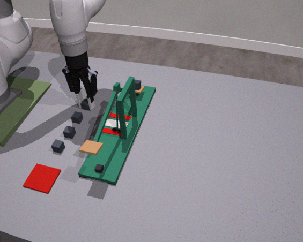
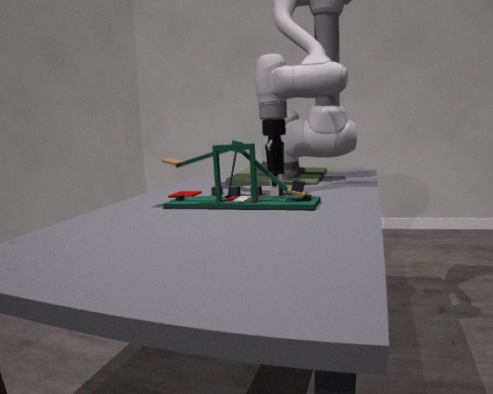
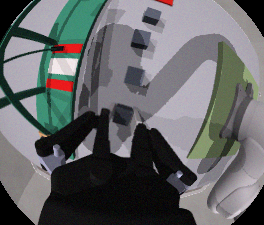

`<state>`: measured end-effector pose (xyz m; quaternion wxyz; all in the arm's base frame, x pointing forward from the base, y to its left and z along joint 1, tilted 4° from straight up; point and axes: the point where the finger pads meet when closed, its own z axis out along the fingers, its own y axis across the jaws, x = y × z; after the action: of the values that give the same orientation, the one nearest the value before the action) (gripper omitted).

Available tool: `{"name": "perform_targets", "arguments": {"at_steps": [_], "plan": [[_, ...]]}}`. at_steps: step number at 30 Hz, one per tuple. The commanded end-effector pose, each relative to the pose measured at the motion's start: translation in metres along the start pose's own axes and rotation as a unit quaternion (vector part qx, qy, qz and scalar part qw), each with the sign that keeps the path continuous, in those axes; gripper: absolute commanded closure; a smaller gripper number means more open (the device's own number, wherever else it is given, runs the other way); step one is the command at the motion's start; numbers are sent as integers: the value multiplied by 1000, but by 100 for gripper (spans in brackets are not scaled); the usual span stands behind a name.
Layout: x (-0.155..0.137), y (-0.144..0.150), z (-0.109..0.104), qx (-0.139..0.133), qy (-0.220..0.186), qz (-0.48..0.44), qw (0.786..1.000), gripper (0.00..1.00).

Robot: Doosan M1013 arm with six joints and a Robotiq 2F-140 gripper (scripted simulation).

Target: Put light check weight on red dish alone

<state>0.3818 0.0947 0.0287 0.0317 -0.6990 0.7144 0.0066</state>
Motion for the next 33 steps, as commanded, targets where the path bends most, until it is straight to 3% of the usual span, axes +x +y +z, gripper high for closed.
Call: {"name": "perform_targets", "arguments": {"at_steps": [1, 21, 33], "plan": [[0, 0, 0, 0, 0, 0, 1000, 67], [0, 0, -7, 0, 0, 0, 1000, 65], [0, 0, -63, 0, 0, 0, 1000, 65]]}}
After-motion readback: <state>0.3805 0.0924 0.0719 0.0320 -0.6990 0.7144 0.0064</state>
